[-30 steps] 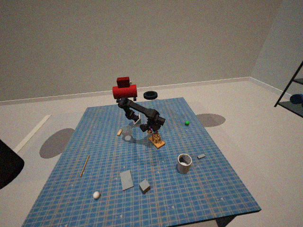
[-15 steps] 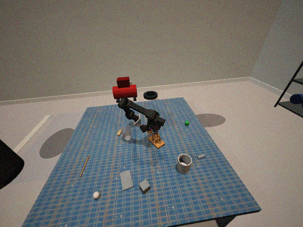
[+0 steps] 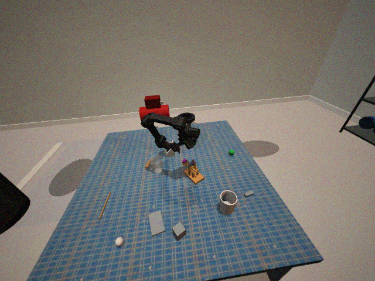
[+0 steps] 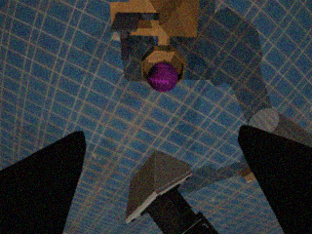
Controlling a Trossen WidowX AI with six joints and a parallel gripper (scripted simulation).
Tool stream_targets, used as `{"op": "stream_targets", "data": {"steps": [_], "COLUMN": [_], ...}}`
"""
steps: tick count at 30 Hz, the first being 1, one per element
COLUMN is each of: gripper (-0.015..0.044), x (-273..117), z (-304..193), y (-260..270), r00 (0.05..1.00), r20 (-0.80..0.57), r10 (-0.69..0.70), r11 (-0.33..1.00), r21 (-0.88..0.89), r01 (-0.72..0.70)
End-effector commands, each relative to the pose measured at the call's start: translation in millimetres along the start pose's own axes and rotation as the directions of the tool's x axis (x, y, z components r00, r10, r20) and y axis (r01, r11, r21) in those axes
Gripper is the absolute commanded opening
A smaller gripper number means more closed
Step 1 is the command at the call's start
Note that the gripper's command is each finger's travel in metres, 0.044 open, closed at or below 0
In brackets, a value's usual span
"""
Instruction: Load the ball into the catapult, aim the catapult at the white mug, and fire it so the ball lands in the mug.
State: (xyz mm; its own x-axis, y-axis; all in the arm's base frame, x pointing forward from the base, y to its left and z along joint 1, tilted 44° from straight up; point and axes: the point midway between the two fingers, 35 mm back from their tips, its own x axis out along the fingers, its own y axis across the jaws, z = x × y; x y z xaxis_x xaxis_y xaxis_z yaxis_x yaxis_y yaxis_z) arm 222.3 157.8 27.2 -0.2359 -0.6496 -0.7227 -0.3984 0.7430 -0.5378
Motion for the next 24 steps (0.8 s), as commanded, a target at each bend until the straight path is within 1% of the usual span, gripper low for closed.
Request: {"op": "stream_targets", "data": {"steps": [1, 7, 12, 18, 24], "gripper": [0.0440, 0.0440, 0.0440, 0.0440, 0.0440], "x": [7, -14, -36, -68, -103], "z": [9, 71, 124, 184, 238], "y": [1, 14, 20, 20, 10], "r00": [1.000, 0.981, 0.933, 0.843, 0.724], "r20": [-0.003, 0.188, 0.350, 0.532, 0.688], "r10": [0.000, 0.051, 0.079, 0.086, 0.057], "r11": [1.000, 0.998, 0.996, 0.996, 0.998], "r21": [0.000, -0.034, -0.056, -0.064, -0.042], "r01": [0.000, -0.045, -0.063, -0.061, -0.040]}}
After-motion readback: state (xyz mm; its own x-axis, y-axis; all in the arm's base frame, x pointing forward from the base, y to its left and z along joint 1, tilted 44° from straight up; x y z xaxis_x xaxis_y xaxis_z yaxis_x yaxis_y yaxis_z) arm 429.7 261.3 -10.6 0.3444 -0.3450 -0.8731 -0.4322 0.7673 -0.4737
